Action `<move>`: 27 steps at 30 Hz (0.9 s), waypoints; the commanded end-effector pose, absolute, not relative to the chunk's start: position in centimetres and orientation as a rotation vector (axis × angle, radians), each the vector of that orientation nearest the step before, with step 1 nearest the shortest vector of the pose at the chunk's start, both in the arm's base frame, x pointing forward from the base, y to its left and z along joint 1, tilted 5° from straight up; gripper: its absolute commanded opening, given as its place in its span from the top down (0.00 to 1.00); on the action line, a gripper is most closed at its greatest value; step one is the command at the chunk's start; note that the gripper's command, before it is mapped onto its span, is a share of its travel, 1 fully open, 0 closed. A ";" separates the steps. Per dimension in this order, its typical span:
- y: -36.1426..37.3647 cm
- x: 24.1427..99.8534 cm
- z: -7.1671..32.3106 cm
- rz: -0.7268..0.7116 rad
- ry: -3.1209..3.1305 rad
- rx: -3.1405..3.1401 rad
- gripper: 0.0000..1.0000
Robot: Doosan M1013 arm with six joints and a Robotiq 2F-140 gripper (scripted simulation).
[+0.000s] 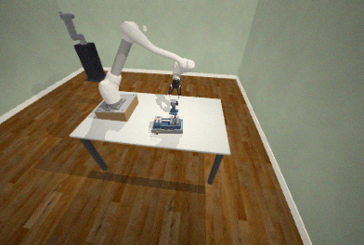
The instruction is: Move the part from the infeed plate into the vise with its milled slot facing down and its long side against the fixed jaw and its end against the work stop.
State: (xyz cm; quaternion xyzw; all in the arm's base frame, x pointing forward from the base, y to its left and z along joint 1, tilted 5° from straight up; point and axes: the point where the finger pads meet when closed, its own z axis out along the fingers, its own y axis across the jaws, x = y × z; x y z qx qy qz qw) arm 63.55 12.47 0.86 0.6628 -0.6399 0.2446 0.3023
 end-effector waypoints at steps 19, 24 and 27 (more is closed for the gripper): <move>12.6 63.4 0.2 0.641 -1.708 1.765 0.49; 12.5 63.4 0.2 0.629 -1.719 1.774 0.49; 12.5 63.4 0.2 0.626 -1.721 1.776 0.49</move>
